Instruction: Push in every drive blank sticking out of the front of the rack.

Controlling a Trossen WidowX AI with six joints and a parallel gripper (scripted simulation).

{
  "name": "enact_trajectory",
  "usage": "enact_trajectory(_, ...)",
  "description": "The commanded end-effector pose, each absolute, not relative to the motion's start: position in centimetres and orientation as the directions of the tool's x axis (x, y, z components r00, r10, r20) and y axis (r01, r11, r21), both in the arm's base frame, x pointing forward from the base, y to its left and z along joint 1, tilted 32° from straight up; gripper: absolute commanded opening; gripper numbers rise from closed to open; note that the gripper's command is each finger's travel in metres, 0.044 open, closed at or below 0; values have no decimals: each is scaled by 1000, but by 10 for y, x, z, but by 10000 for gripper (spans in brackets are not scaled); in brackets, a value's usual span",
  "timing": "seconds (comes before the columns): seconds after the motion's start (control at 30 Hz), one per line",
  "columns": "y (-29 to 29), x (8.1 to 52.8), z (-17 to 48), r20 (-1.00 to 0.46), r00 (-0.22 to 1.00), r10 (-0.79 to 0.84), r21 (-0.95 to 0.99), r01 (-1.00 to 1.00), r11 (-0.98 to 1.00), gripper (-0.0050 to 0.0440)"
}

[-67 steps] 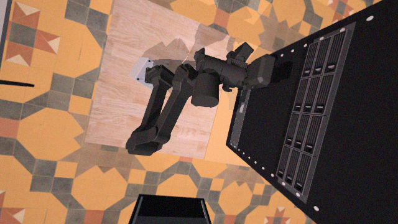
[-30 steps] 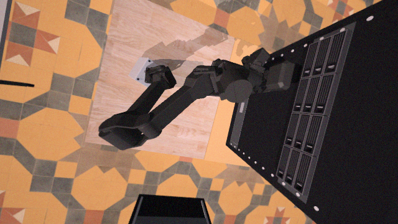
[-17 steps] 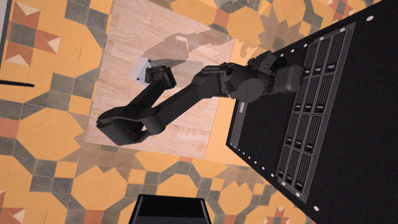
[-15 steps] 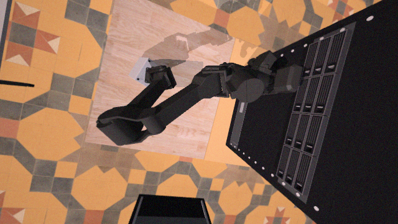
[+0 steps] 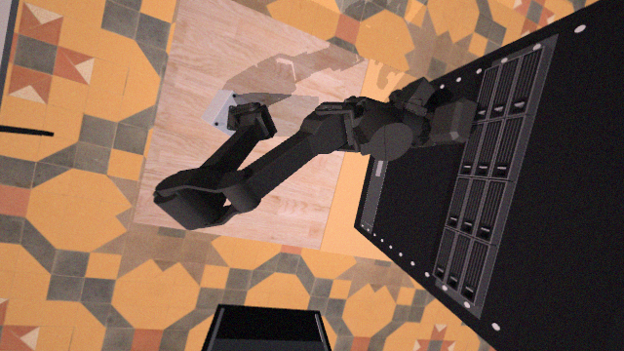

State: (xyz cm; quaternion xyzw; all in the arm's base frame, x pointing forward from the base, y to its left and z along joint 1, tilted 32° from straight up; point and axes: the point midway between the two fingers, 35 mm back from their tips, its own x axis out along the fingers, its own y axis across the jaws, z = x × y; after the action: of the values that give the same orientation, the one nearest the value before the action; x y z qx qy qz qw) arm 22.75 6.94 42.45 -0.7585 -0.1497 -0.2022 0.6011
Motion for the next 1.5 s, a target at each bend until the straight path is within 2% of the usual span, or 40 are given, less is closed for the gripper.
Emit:
enact_trajectory(0.0, 70, 212, 427, 516, 856, -23, -835, 497, -235, -50)
enact_trajectory(0.27, 69, 169, 410, 531, 846, -34, -828, 511, -232, -50)
enact_trajectory(0.5, 65, 157, 395, 502, 865, -26, -847, 485, -219, -50)
enact_trajectory(1.47, 64, 157, 393, 493, 870, -22, -852, 477, -216, -50)
